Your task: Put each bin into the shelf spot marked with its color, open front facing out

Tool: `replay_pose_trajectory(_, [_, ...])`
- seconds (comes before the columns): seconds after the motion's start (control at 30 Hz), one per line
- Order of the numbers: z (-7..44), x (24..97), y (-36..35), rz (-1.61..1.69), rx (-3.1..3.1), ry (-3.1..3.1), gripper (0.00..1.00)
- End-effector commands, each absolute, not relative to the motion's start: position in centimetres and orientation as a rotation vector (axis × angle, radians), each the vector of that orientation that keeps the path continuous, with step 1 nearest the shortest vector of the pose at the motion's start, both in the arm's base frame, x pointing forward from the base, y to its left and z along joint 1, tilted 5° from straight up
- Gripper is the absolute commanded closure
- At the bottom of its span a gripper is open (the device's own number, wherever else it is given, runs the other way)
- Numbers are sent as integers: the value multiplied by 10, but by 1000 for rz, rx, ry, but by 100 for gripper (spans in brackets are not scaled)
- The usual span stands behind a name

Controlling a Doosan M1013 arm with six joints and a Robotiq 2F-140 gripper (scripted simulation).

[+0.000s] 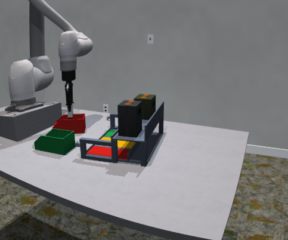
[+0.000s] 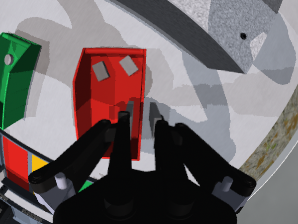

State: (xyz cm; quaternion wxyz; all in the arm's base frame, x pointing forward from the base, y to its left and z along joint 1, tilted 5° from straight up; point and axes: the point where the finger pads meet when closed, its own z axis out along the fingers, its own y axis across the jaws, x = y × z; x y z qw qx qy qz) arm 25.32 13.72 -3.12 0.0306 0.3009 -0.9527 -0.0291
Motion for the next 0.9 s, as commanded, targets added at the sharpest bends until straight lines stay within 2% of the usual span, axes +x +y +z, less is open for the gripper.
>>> replay_pose_trajectory(0.0, [-35, 253, 137, -90, 927, -2936, 76])
replay_pose_trajectory(0.87, [-51, 252, 138, -90, 927, -2936, 76])
